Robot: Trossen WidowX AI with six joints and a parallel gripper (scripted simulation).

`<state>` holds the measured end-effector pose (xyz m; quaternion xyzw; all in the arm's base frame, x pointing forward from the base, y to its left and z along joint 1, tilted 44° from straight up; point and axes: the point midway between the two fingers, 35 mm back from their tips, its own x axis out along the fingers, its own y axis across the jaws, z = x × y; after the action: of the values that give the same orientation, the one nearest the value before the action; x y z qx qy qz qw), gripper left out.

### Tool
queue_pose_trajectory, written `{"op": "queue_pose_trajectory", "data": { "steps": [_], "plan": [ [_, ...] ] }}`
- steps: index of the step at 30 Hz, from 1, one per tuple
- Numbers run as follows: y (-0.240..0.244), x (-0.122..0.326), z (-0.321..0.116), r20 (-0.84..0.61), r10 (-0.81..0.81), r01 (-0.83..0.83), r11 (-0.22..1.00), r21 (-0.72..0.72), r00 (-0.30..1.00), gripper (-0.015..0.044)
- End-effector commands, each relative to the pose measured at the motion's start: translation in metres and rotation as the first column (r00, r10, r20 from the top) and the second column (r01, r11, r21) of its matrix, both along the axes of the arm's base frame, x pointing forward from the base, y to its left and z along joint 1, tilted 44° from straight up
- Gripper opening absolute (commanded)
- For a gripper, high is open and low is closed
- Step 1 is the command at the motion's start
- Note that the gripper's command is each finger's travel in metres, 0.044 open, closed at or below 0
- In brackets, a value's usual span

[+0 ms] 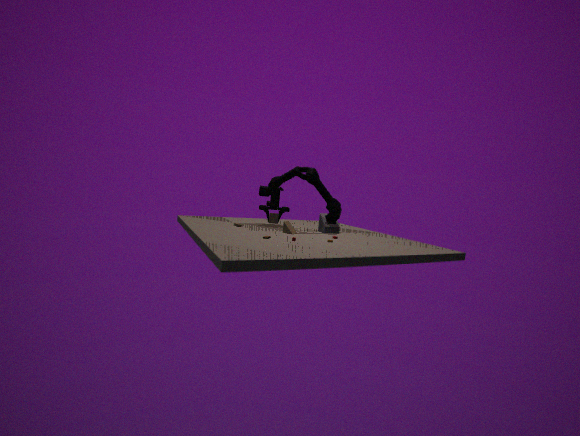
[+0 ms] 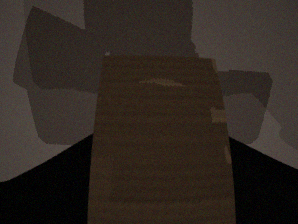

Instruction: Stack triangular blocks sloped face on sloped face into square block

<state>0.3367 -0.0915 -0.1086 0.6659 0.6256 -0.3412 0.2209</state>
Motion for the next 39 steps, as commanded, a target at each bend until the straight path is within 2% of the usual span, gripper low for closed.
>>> {"op": "queue_pose_trajectory", "data": {
  "steps": [1,6,31,39],
  "plan": [
    [0.0,0.0,0.0,-0.077,-0.083,0.082,0.997,-0.008,0.994,0.0],
    [0.0,0.0,0.0,-0.147,-0.158,0.157,0.987,-0.018,0.977,0.0],
    [0.018,0.0,-0.019,-0.122,-0.132,0.132,0.991,-0.01,0.984,0.0],
    [0.017,0.0,-0.018,-0.122,-0.128,0.128,0.992,-0.013,0.984,0.021]
  ]
}}
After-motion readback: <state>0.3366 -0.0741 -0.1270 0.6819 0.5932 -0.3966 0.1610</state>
